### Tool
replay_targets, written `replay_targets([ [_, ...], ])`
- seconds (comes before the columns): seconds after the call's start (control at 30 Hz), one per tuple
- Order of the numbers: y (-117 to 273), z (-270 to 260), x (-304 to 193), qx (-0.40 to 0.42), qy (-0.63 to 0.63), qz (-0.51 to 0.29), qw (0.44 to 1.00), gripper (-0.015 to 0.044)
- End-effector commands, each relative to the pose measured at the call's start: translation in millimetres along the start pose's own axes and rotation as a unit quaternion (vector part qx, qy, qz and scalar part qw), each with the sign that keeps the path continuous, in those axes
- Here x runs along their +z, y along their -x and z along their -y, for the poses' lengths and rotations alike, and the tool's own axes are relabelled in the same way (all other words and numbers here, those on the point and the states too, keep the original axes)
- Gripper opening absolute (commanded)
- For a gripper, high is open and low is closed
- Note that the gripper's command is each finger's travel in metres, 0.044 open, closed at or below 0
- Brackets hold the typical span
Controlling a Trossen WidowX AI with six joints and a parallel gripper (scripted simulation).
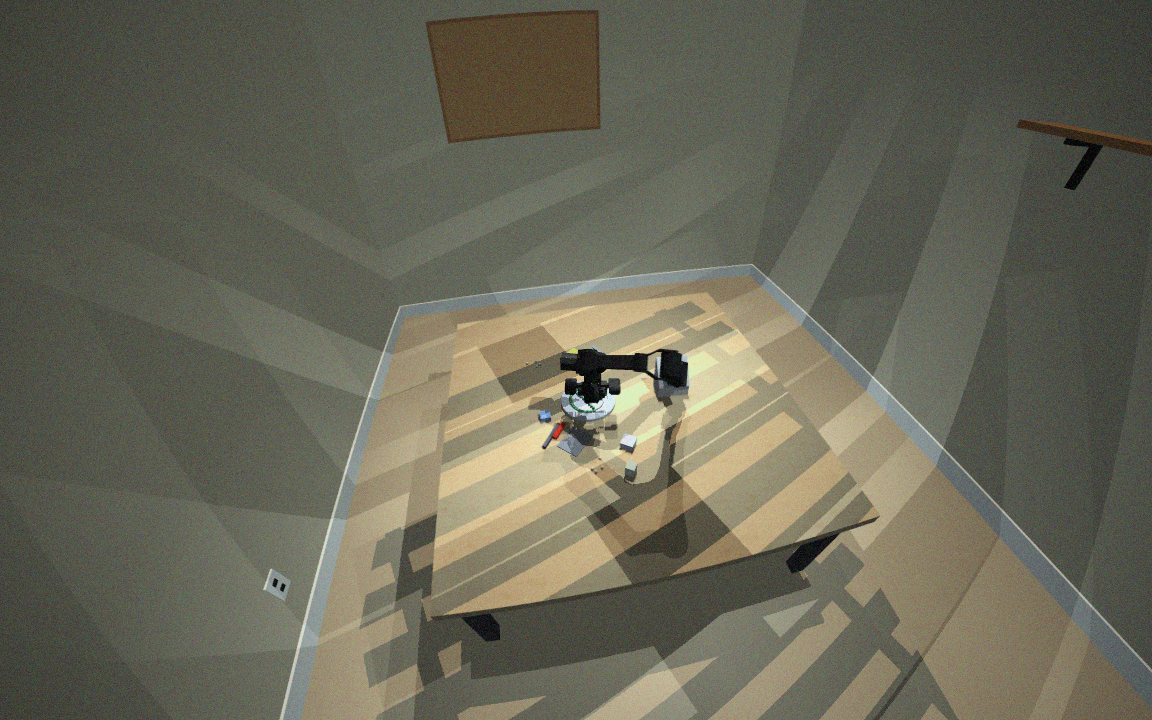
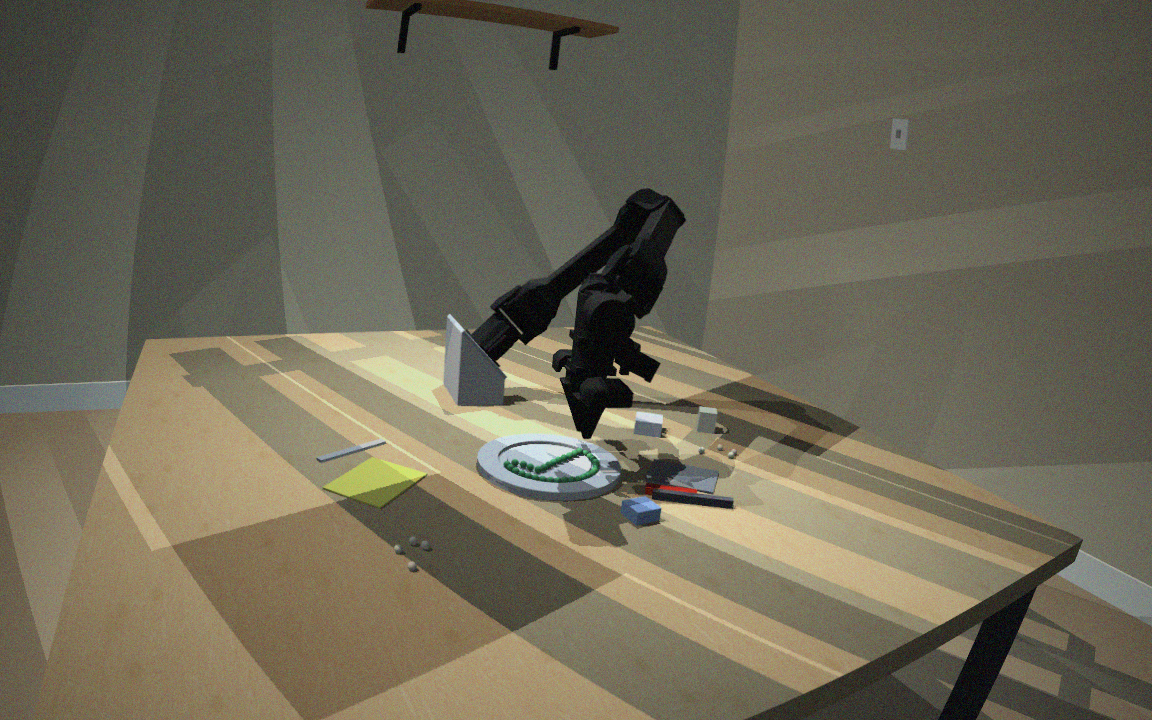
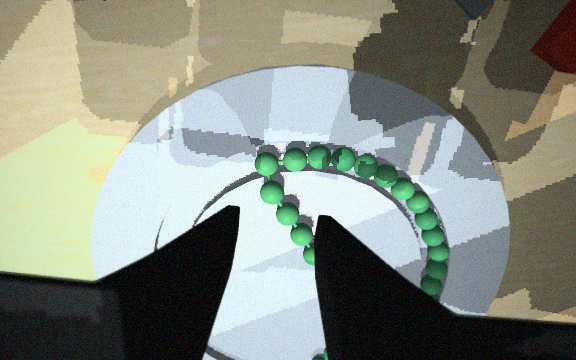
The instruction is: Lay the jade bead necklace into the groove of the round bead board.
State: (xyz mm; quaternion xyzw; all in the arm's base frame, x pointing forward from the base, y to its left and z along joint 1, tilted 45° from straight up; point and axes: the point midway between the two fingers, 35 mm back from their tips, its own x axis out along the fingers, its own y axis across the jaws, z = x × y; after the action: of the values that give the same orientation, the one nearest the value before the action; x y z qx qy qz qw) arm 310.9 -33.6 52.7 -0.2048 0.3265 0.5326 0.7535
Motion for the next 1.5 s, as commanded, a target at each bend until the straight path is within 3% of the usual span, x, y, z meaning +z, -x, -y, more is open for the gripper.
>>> replay_targets([
  [0.0, 1.2, 0.4, -0.3, -0.001, 0.0, 0.0, 1.0, 0.012],
  [0.97, -30.4, -2.8, -2.2, 0.006, -0.006, 0.001, 1.0, 0.012],
  [1.13, -28.0, -1.4, -1.2, 0.003, -0.001, -0.001, 1.0, 0.0],
  [1.47, -28.0, -1.4, -1.2, 0.003, -0.001, -0.001, 1.0, 0.0],
])
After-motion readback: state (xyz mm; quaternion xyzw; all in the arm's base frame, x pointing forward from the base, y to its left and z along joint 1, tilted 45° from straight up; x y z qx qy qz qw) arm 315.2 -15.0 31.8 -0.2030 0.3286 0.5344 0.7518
